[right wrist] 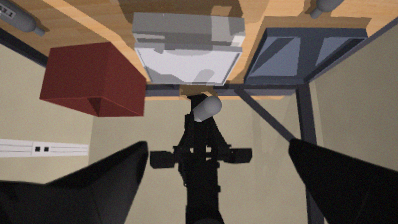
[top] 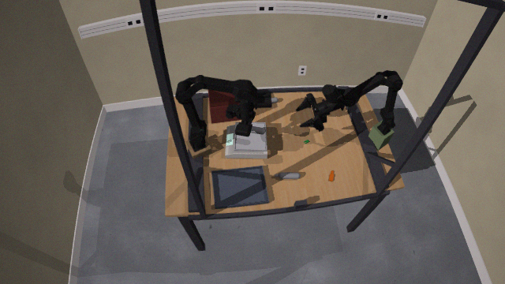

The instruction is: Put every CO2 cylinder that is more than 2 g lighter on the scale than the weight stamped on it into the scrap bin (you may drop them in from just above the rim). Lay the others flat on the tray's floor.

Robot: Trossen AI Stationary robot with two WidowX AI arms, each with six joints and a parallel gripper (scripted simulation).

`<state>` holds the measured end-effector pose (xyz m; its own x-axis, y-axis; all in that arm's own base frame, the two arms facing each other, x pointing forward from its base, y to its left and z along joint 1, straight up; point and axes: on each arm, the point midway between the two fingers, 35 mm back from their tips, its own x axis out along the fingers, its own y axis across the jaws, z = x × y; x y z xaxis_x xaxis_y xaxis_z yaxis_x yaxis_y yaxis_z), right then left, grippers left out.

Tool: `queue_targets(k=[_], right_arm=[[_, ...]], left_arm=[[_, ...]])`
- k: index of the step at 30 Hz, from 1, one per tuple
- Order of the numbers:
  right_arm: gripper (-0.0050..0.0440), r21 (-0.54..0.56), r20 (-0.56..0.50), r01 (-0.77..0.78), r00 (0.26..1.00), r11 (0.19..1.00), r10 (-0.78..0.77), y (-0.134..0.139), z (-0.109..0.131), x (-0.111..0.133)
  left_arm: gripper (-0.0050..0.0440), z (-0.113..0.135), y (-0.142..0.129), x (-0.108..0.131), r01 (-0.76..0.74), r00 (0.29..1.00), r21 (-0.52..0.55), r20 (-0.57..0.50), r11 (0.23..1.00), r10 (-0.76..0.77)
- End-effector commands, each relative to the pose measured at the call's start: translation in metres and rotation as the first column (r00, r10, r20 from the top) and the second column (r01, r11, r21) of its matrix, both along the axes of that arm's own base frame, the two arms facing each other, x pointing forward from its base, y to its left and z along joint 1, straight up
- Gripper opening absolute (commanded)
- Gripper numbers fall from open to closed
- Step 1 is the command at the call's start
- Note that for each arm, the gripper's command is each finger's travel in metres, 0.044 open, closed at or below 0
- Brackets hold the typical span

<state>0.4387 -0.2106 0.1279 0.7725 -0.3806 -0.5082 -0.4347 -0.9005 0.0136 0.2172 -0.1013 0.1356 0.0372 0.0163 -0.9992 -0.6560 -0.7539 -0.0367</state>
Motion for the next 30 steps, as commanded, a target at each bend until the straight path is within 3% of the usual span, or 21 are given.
queue_targets(k=[1, 7, 9, 17, 24, 26, 30], right_arm=[[0.0440, -0.007, 0.030, 0.004, 1.000, 1.000, -0.004, -0.0005, 0.0126, 0.0036], [0.0440, -0.008, 0.034, 0.004, 0.999, 1.000, -0.004, -0.0006, 0.0147, 0.0024], [0.0440, -0.008, 0.034, 0.004, 0.999, 1.000, -0.004, -0.0006, 0.0147, 0.0024], [0.0440, -0.008, 0.034, 0.004, 0.999, 1.000, -0.004, -0.0006, 0.0147, 0.0024], [0.0440, -0.008, 0.034, 0.004, 0.999, 1.000, -0.004, -0.0006, 0.0147, 0.0024], [0.0440, -0.008, 0.034, 0.004, 0.999, 1.000, -0.004, -0.0006, 0.0147, 0.0024], [0.0440, -0.008, 0.034, 0.004, 0.999, 1.000, -0.004, -0.0006, 0.0147, 0.0024]], left_arm=[[-0.0050, 0.0056, -0.0013, -0.0006, 0.223, 0.972, 0.011, 0.077, 0.975, -0.223], [-0.0050, 0.0056, -0.0015, -0.0008, 0.487, 0.862, 0.054, 0.133, 0.872, -0.490], [-0.0050, 0.0056, -0.0015, -0.0008, 0.487, 0.862, 0.054, 0.133, 0.872, -0.490], [-0.0050, 0.0054, -0.0009, -0.0007, 0.751, 0.625, 0.127, 0.182, 0.648, -0.759], [-0.0050, 0.0052, 0.0006, 0.0002, 0.890, 0.371, 0.202, 0.197, 0.408, -0.908], [-0.0050, 0.0052, 0.0006, 0.0002, 0.890, 0.371, 0.202, 0.197, 0.408, -0.908], [-0.0050, 0.0051, 0.0010, 0.0004, 0.922, 0.272, 0.228, 0.196, 0.314, -0.942]])
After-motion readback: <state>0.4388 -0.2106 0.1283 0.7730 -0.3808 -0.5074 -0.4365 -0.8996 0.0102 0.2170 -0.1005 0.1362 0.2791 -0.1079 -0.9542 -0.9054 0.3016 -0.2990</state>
